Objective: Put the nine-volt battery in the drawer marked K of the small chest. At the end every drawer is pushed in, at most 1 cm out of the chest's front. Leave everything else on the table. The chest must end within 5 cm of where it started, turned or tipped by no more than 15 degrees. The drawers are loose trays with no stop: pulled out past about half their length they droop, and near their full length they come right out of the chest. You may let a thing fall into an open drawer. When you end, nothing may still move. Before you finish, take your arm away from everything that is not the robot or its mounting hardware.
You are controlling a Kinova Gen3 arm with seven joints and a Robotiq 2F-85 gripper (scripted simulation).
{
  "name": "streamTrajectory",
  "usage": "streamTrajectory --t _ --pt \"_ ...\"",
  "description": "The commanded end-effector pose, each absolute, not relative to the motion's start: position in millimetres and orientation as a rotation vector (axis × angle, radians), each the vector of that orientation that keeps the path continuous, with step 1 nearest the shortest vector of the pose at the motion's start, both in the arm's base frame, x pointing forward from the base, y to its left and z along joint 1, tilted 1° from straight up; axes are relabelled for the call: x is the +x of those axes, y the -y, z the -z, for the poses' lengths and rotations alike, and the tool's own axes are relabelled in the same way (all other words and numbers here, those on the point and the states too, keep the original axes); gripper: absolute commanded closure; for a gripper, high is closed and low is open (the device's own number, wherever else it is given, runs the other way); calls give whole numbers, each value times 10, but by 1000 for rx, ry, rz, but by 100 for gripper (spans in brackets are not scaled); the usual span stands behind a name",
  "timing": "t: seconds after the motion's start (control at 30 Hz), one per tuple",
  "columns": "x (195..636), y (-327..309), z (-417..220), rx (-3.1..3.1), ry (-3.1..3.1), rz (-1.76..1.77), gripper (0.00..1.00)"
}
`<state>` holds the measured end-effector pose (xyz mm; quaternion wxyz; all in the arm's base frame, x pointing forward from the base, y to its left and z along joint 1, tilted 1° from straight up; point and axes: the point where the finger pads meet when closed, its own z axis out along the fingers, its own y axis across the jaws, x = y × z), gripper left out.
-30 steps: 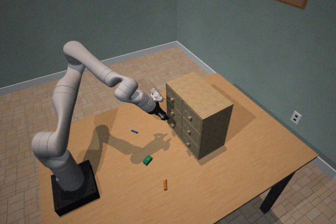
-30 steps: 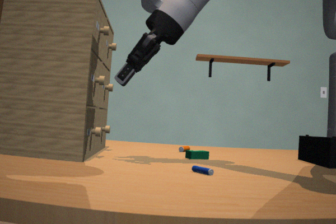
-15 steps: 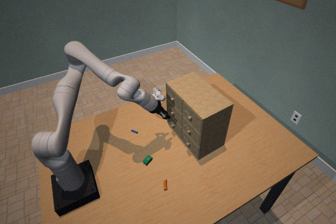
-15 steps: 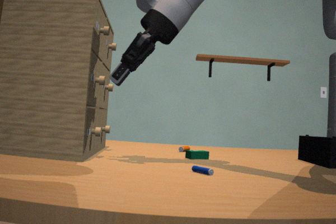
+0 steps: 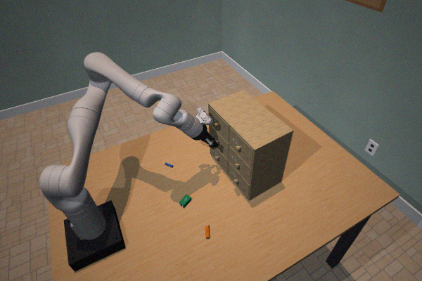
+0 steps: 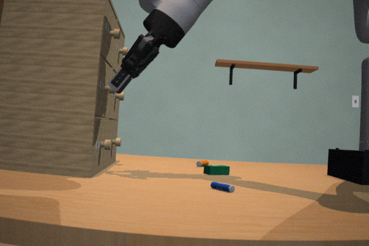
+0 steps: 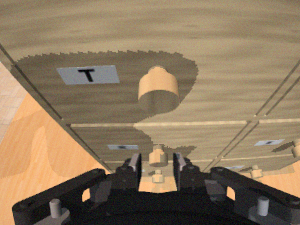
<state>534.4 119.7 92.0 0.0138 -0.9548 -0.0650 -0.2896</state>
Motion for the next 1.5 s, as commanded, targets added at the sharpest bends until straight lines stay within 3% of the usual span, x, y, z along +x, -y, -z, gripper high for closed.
streamTrajectory --t 0.0,0.93,0.97,1.47 --pt "5378 -1190 -927 -2973 202 905 67" --pt "5390 -1192 -927 -2973 202 905 67" --pt "5390 -1192 -927 -2973 202 905 87" --pt "5390 -1192 -927 -2973 202 905 87"
